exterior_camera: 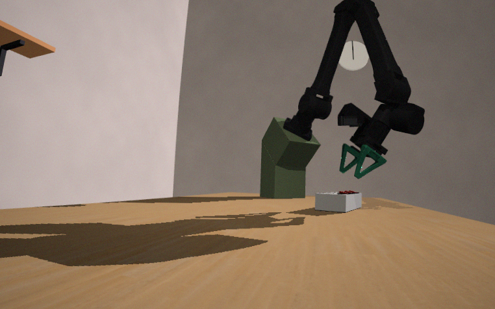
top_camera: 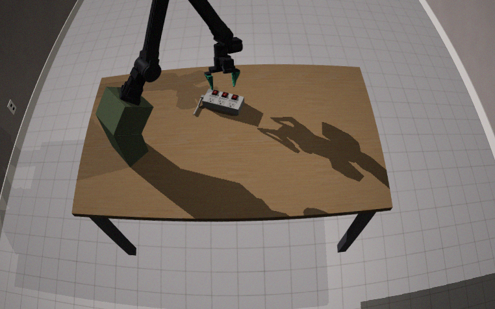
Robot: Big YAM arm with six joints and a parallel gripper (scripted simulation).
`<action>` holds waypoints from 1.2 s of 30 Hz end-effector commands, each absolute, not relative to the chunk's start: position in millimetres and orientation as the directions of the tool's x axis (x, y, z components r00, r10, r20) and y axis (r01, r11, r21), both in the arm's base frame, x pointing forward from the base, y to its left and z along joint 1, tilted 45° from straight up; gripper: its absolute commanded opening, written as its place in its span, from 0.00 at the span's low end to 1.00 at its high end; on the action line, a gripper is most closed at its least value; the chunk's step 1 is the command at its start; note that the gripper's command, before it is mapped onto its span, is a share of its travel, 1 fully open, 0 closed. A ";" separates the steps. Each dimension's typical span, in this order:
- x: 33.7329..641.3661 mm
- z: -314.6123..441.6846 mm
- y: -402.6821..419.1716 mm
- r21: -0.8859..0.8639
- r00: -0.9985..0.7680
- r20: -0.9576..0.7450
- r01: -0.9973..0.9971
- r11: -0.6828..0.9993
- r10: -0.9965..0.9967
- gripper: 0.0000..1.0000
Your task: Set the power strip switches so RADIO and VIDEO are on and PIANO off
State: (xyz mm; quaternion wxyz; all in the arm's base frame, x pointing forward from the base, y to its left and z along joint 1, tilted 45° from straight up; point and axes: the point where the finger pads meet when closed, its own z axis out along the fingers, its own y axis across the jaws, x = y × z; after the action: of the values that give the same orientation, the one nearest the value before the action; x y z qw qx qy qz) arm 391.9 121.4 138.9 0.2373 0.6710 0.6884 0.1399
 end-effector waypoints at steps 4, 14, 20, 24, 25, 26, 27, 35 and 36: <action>397.3 140.9 120.5 0.512 0.036 -0.135 0.858 0.039 0.990 1.00; 397.3 140.9 120.5 0.512 0.036 -0.135 0.858 0.039 0.990 1.00; 389.2 149.1 106.6 0.532 0.027 -0.068 0.847 0.013 0.997 1.00; 366.8 152.7 76.3 0.520 0.036 0.174 0.845 -0.123 0.984 1.00; 359.1 155.2 69.1 0.520 0.033 0.244 0.839 -0.160 0.969 1.00; 351.4 158.1 63.0 0.521 0.027 0.310 0.831 -0.193 0.950 1.00; 344.2 161.3 58.1 0.525 0.017 0.367 0.822 -0.222 0.930 1.00; 327.1 163.8 49.1 0.514 -0.008 0.495 0.809 -0.286 0.869 1.00; 326.0 163.8 56.0 0.514 -0.027 0.495 0.814 -0.268 0.868 1.00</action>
State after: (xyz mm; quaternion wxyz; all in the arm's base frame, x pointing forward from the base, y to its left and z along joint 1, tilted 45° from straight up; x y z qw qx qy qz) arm 323.8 51.7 170.9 0.0409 0.7066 0.5869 0.3932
